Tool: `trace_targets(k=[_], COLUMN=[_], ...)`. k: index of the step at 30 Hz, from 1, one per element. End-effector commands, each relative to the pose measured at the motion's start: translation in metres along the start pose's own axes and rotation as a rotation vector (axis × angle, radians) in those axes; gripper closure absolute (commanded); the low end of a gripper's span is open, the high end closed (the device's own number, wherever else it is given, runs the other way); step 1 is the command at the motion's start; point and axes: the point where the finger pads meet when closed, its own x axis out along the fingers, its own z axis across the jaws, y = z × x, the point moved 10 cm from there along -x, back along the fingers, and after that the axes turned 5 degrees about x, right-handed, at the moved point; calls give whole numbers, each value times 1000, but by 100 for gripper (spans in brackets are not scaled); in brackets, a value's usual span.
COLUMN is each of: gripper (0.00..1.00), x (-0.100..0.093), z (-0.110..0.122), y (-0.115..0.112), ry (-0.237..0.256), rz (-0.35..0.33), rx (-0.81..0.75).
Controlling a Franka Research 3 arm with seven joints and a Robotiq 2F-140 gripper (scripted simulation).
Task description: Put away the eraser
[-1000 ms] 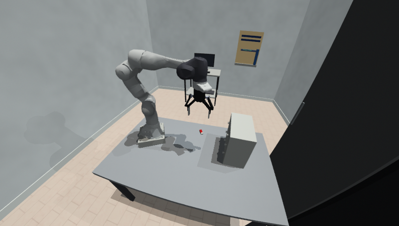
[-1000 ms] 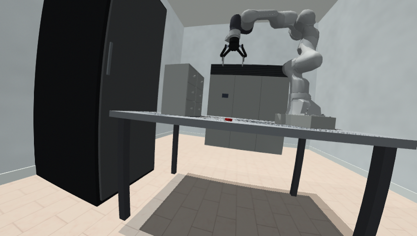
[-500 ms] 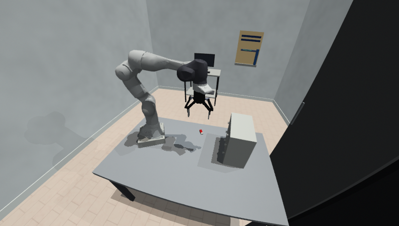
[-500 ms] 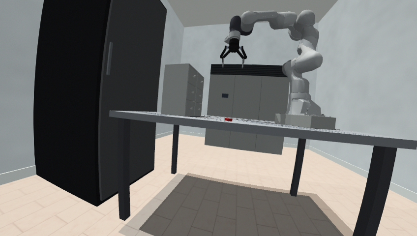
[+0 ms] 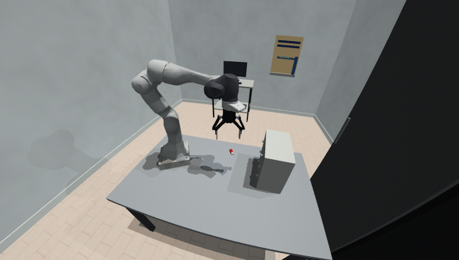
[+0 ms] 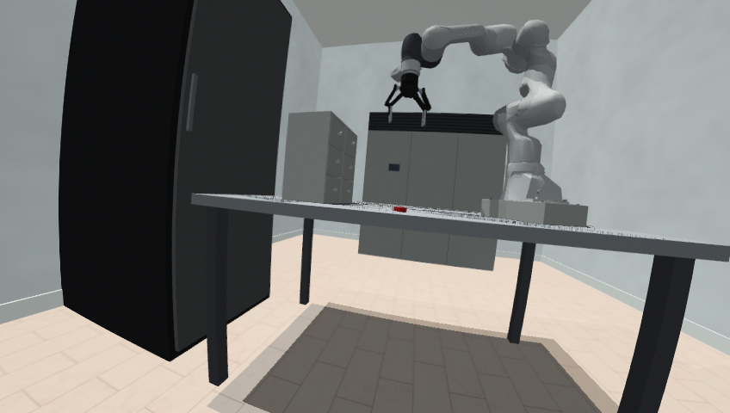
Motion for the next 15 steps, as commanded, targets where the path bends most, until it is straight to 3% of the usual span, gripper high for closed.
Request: trace_targets(k=[1,15], gripper=[0,0], x=[8,42], z=[-3,-5], y=[3,3], ry=[13,12], rz=[2,3], rx=[-191,-529])
